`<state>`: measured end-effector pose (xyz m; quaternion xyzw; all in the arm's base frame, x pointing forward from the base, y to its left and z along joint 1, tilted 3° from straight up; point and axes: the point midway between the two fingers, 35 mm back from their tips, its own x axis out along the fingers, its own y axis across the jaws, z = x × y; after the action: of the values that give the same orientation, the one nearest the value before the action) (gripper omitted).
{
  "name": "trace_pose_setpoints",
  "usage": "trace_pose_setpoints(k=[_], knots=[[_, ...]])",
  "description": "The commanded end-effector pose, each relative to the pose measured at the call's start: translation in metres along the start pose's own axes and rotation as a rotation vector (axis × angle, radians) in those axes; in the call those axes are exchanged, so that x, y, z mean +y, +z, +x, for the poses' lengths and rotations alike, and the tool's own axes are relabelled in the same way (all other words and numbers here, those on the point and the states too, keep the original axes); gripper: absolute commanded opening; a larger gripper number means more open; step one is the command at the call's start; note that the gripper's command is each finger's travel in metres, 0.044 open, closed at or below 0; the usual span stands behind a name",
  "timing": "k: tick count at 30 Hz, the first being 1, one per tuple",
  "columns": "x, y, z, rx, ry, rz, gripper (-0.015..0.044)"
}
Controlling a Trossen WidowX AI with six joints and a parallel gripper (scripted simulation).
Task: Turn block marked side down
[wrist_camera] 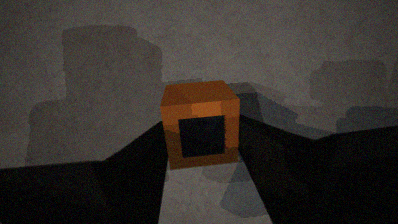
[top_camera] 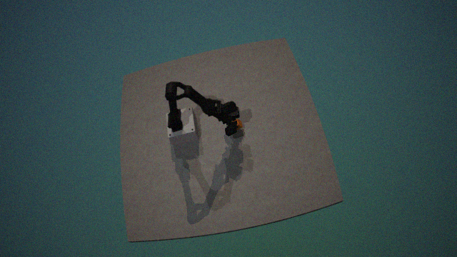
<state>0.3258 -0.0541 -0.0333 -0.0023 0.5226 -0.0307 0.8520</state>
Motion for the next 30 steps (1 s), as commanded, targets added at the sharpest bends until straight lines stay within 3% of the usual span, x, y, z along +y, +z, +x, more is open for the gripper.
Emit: trace_pose_setpoints(k=[1, 30], knots=[[0.001, -0.001, -0.002, -0.038, 0.003, -0.007, 0.0], [-0.001, -0.01, 0.037, -0.382, 0.008, 0.001, 0.0]])
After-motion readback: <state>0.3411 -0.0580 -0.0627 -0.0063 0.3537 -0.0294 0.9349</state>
